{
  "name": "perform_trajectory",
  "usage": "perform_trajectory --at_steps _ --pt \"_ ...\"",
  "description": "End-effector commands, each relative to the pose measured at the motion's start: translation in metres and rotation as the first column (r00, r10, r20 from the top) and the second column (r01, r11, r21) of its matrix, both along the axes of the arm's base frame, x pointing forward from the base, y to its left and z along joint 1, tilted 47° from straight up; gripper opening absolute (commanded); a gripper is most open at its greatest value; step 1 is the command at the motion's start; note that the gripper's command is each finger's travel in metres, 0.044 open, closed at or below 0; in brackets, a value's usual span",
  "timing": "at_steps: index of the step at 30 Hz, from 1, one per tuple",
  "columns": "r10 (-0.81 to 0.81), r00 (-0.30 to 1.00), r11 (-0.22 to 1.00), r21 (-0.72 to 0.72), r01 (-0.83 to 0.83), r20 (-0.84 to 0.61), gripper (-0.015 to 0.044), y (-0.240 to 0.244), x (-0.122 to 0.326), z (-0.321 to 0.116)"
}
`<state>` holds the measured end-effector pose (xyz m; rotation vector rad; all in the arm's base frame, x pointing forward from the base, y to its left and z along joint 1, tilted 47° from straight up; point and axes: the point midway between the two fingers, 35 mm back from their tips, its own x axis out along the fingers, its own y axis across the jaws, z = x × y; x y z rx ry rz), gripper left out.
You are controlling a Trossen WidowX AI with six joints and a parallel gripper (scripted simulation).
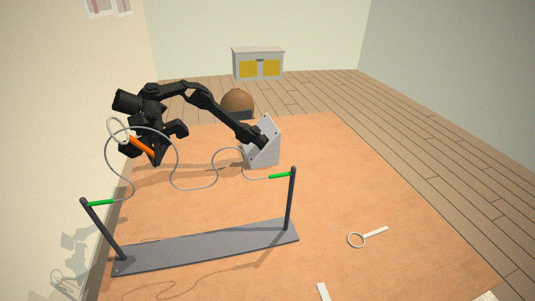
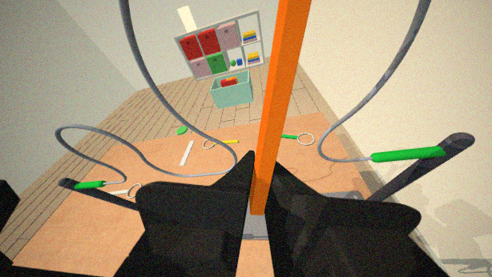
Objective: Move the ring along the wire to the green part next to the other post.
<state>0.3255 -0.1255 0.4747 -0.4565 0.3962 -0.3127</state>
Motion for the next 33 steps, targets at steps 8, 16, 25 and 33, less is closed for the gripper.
perform_trajectory --at_steps 8,16,25,33 --pt "-0.012 1.0 0.99 -0.142 0.008 -0.024 -0.015 -0.005 0.0 0.001" --pt "-0.022 0.999 0.971 -0.241 0.013 -0.035 -0.015 -0.008 -0.001 0.003" --pt "-0.034 0.998 0.937 -0.349 0.016 -0.047 -0.015 -0.011 -0.002 0.007" --pt "-0.045 0.997 0.897 -0.441 0.016 -0.056 -0.015 -0.014 -0.002 0.01"
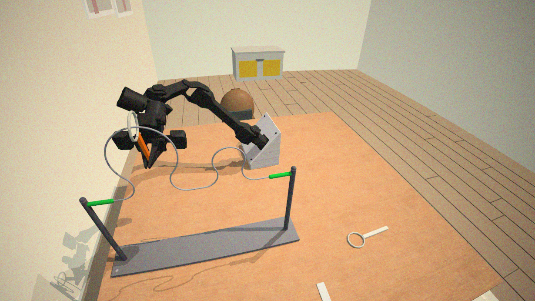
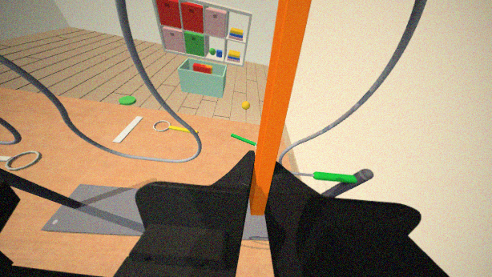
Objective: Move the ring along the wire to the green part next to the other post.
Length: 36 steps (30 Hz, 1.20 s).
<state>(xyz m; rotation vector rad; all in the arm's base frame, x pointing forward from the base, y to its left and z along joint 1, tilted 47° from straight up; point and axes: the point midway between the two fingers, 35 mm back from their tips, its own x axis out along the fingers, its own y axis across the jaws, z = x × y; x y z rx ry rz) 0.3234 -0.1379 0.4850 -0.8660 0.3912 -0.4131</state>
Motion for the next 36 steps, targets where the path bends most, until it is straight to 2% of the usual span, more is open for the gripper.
perform_trajectory --at_steps 1,36 --pt "-0.005 1.0 0.998 -0.055 0.005 -0.013 -0.015 -0.002 0.0 0.0" --pt "-0.045 0.997 0.88 -0.474 0.012 -0.059 -0.015 -0.008 -0.002 0.016"
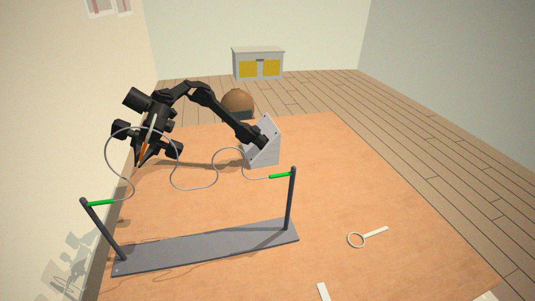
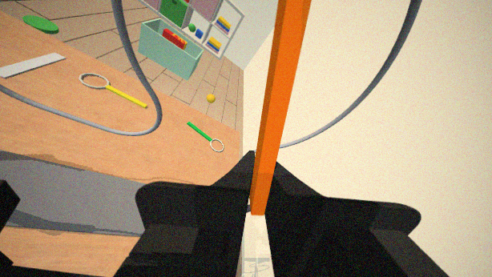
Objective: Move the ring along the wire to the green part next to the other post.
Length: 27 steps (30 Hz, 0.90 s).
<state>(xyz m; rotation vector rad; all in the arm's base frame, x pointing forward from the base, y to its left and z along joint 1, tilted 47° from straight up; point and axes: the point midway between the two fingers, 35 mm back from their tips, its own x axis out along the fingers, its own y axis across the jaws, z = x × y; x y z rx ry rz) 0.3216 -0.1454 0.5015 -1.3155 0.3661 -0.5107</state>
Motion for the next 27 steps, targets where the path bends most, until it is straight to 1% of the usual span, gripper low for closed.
perform_trajectory --at_steps 1,14,27 --pt "-0.007 1.0 0.999 -0.054 0.006 -0.013 -0.015 -0.001 0.0 0.0" --pt "-0.018 0.999 0.977 -0.215 0.011 -0.032 -0.015 -0.002 0.0 0.006" --pt "-0.031 0.998 0.929 -0.371 0.011 -0.05 -0.015 -0.001 -0.001 0.013"
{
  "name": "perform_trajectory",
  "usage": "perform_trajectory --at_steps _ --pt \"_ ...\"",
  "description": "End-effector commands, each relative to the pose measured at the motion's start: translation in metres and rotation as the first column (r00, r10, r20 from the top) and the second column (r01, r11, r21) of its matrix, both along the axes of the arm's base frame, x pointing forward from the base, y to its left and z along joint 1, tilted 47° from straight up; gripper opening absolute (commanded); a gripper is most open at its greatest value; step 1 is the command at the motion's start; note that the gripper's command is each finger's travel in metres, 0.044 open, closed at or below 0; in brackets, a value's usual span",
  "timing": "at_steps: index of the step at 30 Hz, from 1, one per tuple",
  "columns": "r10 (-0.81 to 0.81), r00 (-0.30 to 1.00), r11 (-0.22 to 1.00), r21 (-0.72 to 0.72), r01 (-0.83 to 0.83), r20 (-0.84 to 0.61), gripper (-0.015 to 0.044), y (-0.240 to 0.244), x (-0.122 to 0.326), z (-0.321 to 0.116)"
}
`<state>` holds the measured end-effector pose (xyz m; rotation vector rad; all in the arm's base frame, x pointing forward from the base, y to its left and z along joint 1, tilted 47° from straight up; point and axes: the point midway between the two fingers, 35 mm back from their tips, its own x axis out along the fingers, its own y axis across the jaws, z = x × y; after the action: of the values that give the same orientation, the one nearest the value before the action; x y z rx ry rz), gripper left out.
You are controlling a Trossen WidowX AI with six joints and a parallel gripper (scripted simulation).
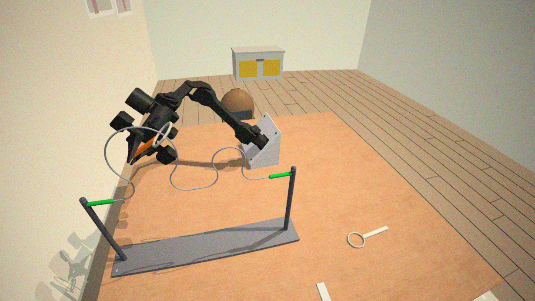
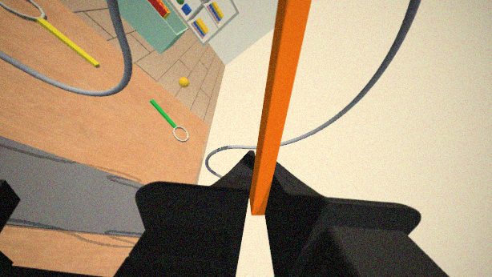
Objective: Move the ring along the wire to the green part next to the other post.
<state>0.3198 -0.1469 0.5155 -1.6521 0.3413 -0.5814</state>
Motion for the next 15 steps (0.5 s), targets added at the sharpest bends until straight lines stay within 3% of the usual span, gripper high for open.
perform_trajectory --at_steps 1,15 --pt "0.0 1.0 0.999 -0.054 -0.001 -0.014 -0.015 0.0003 0.0009 -0.0003" --pt "-0.012 0.999 0.974 -0.227 0.003 -0.037 -0.015 0.0022 0.0008 0.0067"
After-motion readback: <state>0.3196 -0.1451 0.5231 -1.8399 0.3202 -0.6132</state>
